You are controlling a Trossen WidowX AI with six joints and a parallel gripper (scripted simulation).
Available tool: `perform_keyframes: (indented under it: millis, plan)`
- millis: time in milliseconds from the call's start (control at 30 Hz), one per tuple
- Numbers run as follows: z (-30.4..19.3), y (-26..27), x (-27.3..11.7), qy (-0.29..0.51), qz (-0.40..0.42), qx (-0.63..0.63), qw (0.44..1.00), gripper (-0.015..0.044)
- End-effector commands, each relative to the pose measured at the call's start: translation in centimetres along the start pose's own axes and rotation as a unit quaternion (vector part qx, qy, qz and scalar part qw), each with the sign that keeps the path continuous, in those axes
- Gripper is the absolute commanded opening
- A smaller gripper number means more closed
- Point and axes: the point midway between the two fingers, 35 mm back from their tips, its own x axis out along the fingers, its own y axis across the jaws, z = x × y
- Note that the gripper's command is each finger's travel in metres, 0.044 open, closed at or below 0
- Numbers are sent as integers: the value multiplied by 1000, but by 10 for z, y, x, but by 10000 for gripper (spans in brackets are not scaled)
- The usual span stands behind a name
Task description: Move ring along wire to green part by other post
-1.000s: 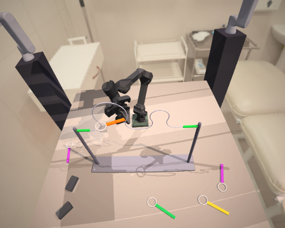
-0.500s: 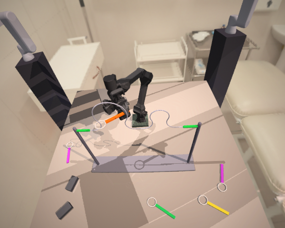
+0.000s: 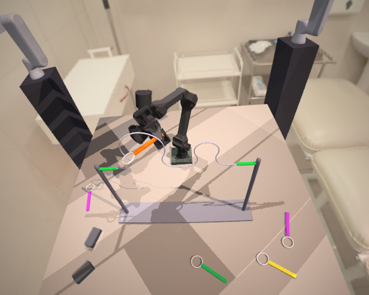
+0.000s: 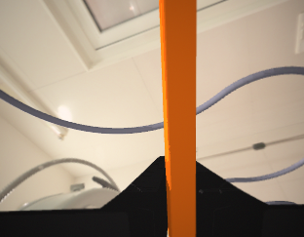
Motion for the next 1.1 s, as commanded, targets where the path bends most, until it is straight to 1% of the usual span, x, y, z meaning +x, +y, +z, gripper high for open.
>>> perform_keyframes:
  millis: [0,500,1067]
  plan:
    - [1,10,-1,2,9,16,1000,-150]
    - [2,22,-2,3,2,13,1000,-150]
    - [2,17,-2,-3,-56,-77,995,-150]
